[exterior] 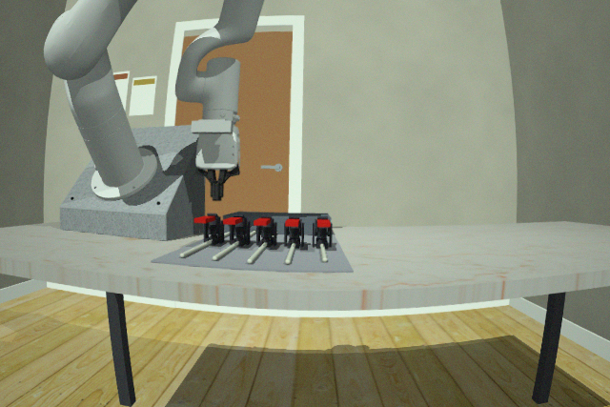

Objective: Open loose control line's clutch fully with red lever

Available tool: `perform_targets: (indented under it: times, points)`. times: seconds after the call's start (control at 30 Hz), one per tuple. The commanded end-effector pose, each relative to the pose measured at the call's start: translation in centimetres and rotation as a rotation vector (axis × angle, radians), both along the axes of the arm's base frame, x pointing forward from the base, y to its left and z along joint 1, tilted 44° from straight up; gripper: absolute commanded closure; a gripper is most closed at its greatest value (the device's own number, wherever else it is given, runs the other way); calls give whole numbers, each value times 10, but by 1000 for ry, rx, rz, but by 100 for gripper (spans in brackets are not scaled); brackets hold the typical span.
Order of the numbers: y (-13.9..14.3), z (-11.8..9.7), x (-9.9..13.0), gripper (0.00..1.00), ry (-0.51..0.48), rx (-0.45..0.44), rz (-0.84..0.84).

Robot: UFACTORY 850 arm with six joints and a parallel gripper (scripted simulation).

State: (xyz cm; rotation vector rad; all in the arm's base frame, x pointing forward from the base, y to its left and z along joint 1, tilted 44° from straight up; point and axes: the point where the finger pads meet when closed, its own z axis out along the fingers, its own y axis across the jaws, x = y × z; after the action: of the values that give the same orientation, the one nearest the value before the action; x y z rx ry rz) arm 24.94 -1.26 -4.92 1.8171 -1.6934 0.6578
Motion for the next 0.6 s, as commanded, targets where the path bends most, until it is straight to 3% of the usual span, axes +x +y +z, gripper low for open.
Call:
perform_targets:
  times: [0.0, 0.13, 0.27, 0.37, 0.57]
  points:
    - [3, 2, 0, 100, 1, -1, 0]
    - [8, 1, 1, 100, 1, -2, 0]
    - [62, -16, 0, 100, 1, -2, 0]
    - [78, -21, -3, 100, 1, 2, -1]
    - [79, -21, -3, 100, 1, 2, -1]
